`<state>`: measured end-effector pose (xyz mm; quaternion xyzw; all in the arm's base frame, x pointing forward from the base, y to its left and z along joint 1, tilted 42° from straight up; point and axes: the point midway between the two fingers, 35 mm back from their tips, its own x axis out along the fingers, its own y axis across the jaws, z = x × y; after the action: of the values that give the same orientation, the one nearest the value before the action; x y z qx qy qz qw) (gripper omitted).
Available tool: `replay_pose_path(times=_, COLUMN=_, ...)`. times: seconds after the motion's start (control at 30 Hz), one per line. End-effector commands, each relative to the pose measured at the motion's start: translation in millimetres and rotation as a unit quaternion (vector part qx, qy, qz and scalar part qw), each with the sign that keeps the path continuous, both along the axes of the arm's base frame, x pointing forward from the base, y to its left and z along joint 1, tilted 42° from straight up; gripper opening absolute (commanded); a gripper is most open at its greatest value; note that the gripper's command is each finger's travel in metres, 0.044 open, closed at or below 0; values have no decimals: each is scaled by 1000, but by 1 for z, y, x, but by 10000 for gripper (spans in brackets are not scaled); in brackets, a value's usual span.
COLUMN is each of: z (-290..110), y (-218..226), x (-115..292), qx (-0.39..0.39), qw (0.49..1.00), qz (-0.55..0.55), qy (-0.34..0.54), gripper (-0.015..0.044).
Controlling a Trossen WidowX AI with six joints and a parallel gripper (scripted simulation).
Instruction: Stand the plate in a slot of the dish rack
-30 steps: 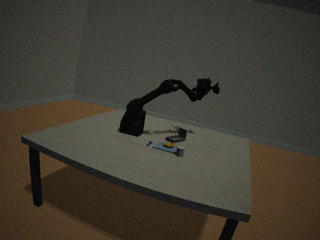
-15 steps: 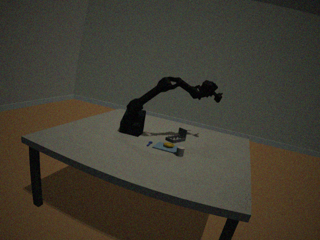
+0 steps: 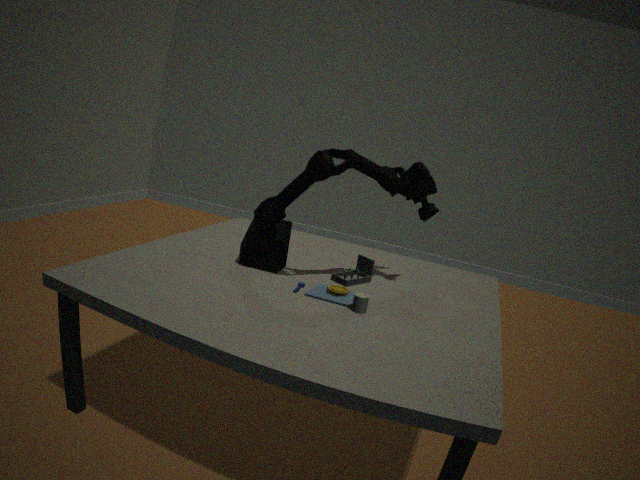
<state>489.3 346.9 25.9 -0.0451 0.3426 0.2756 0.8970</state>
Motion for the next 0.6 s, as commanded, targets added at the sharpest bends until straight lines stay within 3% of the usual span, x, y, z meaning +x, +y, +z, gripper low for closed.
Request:
replay_pose_path(times=0.0, z=-2, y=-31, x=-5, qx=-36, qw=998, qz=-47, qy=37, gripper=400)
replay_pose_path(times=0.57, z=27, y=-171, x=-63, qx=-210, qw=936, qz=-231, qy=164, gripper=400)
